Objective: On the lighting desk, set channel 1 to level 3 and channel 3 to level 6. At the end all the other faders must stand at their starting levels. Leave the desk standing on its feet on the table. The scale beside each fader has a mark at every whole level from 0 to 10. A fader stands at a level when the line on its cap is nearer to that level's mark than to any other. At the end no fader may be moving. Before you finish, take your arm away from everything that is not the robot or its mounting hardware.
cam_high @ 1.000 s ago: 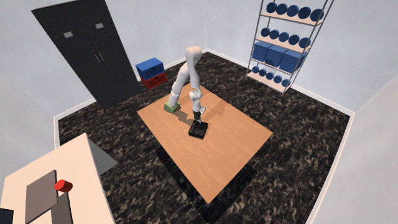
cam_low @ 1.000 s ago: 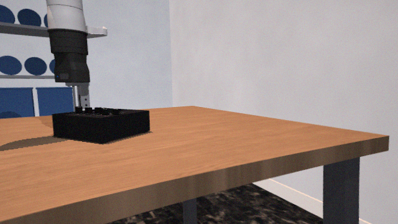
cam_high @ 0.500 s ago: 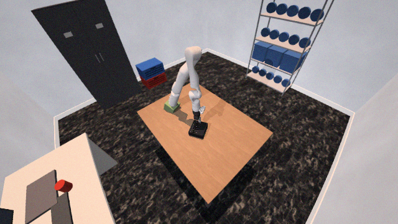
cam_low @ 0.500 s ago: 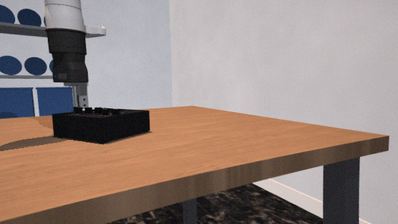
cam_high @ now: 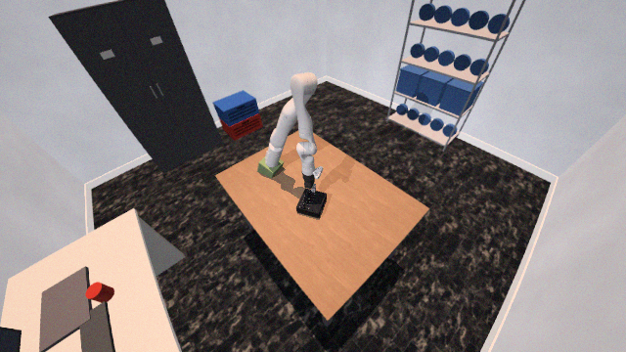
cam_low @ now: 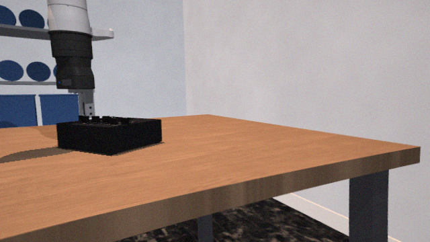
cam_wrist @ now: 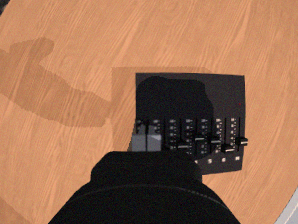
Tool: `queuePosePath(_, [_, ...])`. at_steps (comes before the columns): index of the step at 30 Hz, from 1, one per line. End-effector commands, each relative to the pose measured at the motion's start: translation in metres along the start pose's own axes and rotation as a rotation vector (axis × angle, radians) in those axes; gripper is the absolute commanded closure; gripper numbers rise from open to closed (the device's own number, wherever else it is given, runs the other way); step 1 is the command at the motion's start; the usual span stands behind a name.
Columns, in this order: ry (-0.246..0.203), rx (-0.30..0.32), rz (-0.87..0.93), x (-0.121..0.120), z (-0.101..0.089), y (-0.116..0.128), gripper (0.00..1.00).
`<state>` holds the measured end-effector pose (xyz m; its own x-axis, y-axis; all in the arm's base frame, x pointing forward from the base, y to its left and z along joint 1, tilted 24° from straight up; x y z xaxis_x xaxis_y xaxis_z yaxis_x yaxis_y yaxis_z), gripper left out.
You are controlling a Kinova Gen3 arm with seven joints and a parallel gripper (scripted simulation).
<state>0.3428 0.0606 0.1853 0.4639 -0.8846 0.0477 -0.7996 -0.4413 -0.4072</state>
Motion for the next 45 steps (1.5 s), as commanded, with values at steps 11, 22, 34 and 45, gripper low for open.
queuePosePath(11, [0.002, 0.004, 0.001, 0.0010, -0.0007, 0.0003, 1.00])
queuePosePath(22, [0.002, 0.004, 0.001, 0.0009, -0.0007, 0.0001, 1.00])
queuePosePath(34, [0.002, 0.004, 0.001, 0.0006, -0.0007, -0.0048, 1.00])
queuePosePath(45, [0.002, 0.004, 0.001, 0.0005, -0.0048, -0.0056, 1.00])
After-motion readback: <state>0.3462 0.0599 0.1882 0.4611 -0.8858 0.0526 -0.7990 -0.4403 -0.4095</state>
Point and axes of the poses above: the point where the finger pads meet when closed, its own z axis out along the fingers, its own x axis across the jaws, y = z × x, the point moved 4 cm from there along -z, back along the fingers, and after that the axes turned 4 degrees about z, right-handed, at the moved point
